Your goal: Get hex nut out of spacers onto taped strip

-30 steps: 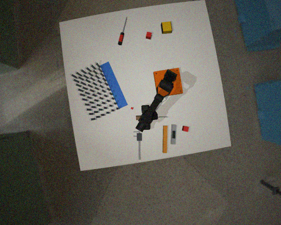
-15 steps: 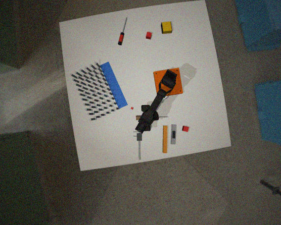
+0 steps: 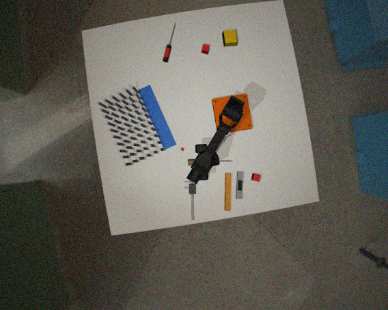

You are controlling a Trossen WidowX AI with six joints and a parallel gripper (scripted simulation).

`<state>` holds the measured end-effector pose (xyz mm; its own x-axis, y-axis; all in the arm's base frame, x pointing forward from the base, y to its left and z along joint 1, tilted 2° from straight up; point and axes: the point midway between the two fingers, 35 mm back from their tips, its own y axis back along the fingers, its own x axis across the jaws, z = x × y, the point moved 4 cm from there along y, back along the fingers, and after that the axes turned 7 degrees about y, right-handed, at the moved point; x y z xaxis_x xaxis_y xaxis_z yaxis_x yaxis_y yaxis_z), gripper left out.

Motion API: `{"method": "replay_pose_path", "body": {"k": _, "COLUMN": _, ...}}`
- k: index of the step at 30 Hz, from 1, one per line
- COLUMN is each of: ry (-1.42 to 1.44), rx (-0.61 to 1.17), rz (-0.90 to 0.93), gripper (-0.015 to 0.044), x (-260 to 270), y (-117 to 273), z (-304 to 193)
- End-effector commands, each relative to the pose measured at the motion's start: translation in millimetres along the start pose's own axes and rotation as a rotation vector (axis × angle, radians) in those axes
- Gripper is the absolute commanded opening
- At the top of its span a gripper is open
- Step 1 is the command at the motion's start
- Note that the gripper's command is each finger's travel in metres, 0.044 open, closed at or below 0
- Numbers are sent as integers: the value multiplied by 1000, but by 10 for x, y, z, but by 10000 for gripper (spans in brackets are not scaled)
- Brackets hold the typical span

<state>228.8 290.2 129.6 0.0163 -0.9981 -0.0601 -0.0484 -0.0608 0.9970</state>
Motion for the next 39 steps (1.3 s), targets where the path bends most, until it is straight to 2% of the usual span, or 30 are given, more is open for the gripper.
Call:
{"method": "replay_pose_path", "body": {"k": 1, "ry": -3, "rx": 1, "rz": -1, "gripper": 440, "x": -2, "y": 11, "z": 0}}
{"method": "replay_pose_path", "body": {"k": 7, "ry": 3, "rx": -38, "rz": -31, "gripper": 440, "x": 23, "y": 13, "z": -62}}
{"method": "replay_pose_path", "body": {"k": 12, "ry": 36, "rx": -227, "rz": -274, "gripper": 440, "x": 214, "y": 89, "z": -471}}
{"method": "replay_pose_path", "body": {"k": 21, "ry": 37, "rx": -233, "rz": -286, "gripper": 440, "x": 223, "y": 94, "z": -489}}
{"method": "replay_pose_path", "body": {"k": 27, "ry": 37, "rx": -233, "rz": -286, "gripper": 282, "x": 223, "y": 94, "z": -489}}
{"method": "replay_pose_path", "body": {"k": 39, "ry": 37, "rx": -233, "rz": -286, "gripper": 280, "x": 222, "y": 83, "z": -490}}
